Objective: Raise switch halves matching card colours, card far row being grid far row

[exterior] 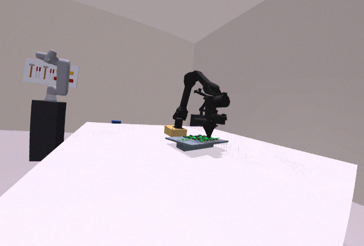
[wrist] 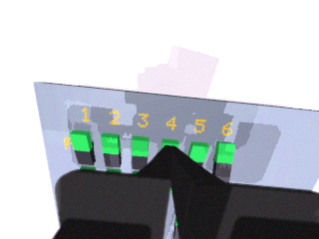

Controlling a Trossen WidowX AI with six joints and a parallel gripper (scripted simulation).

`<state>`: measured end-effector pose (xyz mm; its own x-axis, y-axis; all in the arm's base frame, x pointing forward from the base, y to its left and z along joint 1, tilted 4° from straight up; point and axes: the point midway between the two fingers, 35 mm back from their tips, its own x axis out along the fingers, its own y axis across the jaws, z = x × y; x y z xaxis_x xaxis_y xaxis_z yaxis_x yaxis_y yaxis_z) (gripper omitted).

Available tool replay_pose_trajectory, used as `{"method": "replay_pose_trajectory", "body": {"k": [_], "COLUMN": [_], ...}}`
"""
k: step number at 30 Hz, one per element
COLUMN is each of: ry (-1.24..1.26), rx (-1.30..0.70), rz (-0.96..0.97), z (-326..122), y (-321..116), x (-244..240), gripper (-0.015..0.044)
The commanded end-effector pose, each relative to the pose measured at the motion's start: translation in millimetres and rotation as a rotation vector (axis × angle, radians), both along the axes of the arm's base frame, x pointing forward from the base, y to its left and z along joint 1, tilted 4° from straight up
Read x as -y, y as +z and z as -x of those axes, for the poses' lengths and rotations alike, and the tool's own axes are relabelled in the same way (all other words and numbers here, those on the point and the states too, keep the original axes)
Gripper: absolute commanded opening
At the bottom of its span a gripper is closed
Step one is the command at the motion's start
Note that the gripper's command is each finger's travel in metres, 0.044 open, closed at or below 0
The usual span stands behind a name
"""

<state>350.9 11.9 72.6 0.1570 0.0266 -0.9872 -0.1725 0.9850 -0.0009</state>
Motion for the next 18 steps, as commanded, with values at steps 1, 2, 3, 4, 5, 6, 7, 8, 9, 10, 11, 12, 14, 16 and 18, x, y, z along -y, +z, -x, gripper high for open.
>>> {"method": "replay_pose_trajectory", "body": {"k": [1, 2, 3, 4, 5, 6, 7, 8, 9, 10, 11, 12, 14, 16, 18], "ry": [0.002, 0.002, 0.002, 0.002, 0.002, 0.002, 0.002, 0.002, 0.002, 0.002, 0.002, 0.002, 0.002, 0.002, 0.002], "rx": [0.001, 0.001, 0.001, 0.001, 0.001, 0.001, 0.001, 0.001, 0.001, 0.001, 0.001, 0.001, 0.001, 0.001, 0.001], "rz": [0.001, 0.001, 0.001, 0.001, 0.001, 0.001, 0.001, 0.001, 0.001, 0.001, 0.001, 0.001, 0.001, 0.001, 0.001], "z": [-0.3, -0.4, -0.4, -0.4, -0.4, -0.5, -0.5, -0.5, -0.5, -0.6, -0.6, -0.6, -0.6, -0.7, -0.7], "y": [-0.8, -1.0, -1.1, -1.2, -1.3, -1.5, -1.6, -1.7, -1.9, -2.0, -2.1, -2.3, -2.5, -2.8, -3.1], "x": [0.1, 0.1, 0.1, 0.1, 0.1, 0.1, 0.1, 0.1, 0.1, 0.1, 0.1, 0.1, 0.1, 0.1, 0.1], "gripper": [0.0, 0.0, 0.0, 0.0, 0.0, 0.0, 0.0, 0.0, 0.0, 0.0, 0.0, 0.0, 0.0, 0.0, 0.0]}}
